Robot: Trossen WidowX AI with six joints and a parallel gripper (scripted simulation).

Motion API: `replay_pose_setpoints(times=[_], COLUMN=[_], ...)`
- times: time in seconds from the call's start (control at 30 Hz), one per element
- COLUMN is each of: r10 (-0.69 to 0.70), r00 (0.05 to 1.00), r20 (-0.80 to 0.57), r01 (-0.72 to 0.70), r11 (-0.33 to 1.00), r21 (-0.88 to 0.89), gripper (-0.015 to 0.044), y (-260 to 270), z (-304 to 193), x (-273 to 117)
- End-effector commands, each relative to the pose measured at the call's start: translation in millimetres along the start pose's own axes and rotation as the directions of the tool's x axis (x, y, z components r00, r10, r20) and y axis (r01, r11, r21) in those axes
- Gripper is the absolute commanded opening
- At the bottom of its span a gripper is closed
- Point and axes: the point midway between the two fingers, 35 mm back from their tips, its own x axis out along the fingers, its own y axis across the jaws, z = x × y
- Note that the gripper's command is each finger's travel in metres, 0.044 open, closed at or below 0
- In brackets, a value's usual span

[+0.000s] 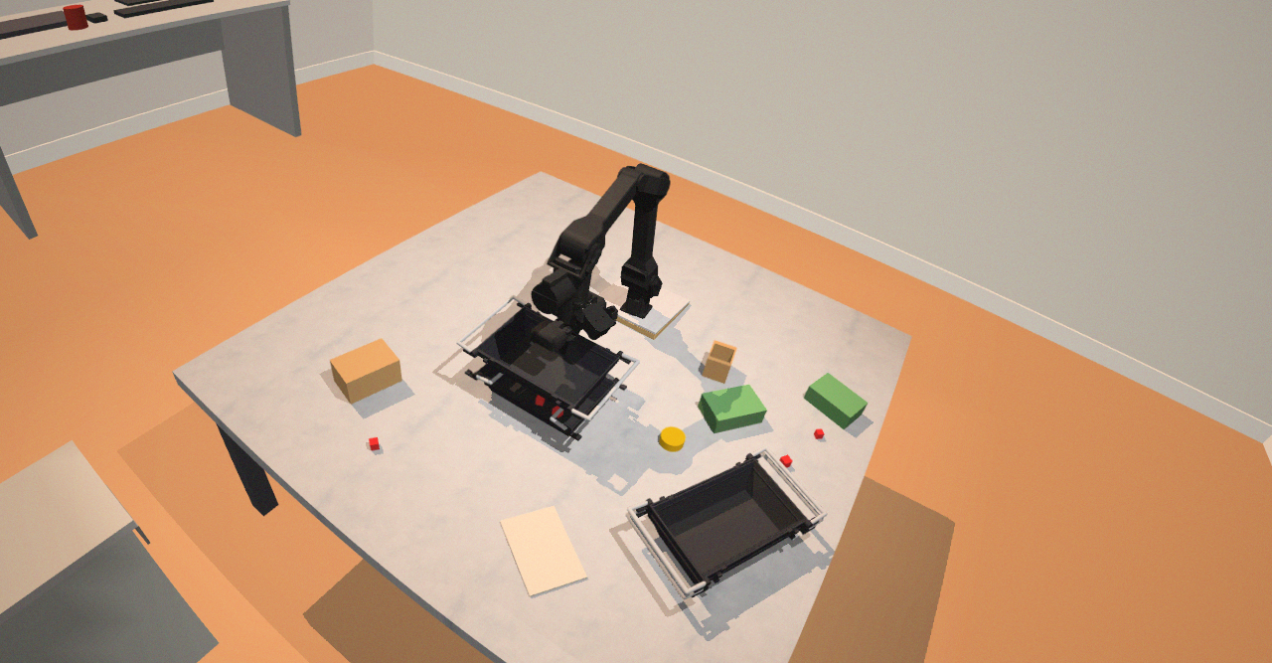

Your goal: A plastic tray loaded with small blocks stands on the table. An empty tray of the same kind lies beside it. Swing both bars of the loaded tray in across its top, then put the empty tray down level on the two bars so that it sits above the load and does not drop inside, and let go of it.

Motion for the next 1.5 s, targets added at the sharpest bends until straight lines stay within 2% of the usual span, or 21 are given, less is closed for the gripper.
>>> replay_pose_setpoints(times=[0.0, 1.47], r10=[0.033, 0.033], r00=[0.999, 0.999], r20=[0.0, 0.0], r01=[-0.033, -0.033], r11=[0.999, 0.999], r21=[-0.005, -0.005], gripper=[0.0, 0.0], y=[6.1, 6.1], z=[-0.1, -0.1], x=[6.4, 6.4])
